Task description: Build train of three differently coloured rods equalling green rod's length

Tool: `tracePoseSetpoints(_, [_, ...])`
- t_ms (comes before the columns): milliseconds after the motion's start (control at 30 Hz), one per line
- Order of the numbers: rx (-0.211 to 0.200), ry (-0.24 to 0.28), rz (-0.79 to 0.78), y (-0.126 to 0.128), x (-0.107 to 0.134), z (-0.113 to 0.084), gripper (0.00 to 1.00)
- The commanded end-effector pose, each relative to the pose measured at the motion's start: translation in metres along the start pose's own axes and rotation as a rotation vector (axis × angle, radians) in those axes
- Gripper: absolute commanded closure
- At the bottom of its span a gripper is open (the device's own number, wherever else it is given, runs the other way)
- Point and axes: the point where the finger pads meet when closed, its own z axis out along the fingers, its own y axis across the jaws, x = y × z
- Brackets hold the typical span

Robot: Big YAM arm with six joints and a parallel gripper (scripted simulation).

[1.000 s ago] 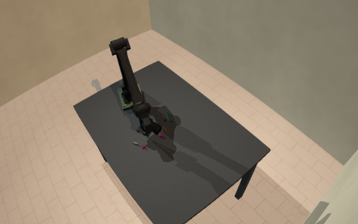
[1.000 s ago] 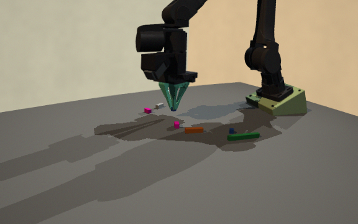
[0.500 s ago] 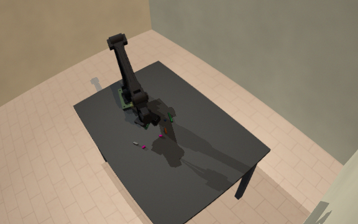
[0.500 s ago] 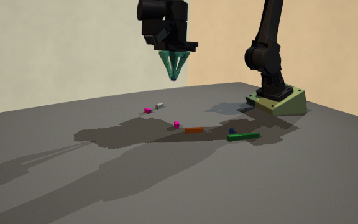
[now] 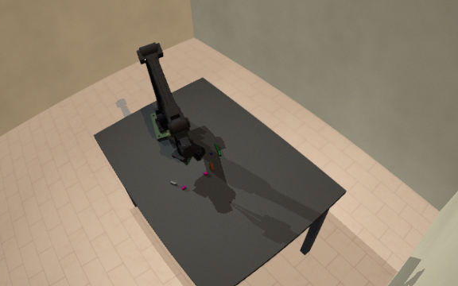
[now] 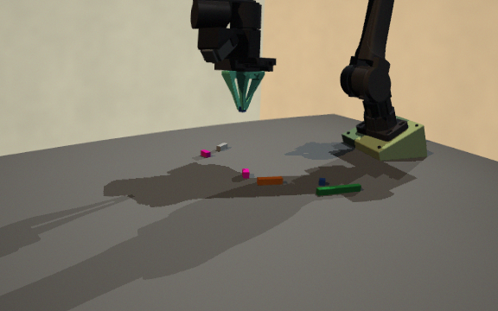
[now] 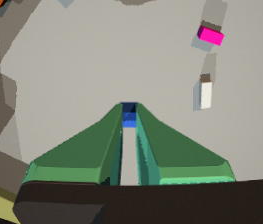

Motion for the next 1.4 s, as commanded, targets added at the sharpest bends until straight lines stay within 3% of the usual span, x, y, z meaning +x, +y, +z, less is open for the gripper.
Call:
tracePoseSetpoints(0, [0.037, -0.059, 0.007, -0.014, -0.026, -0.023, 0.96])
tracePoseSetpoints(1033, [0.028, -0.049, 0.01, -0.009, -0.031, -0.02, 0.96])
tracePoseSetpoints(1200, [0.006, -0.036, 0.044, 0.026, -0.067, -0.016, 0.96])
tracePoseSetpoints(1367, [-0.009, -0.024, 0.097, 0.1, -0.118, -0.012, 0.96])
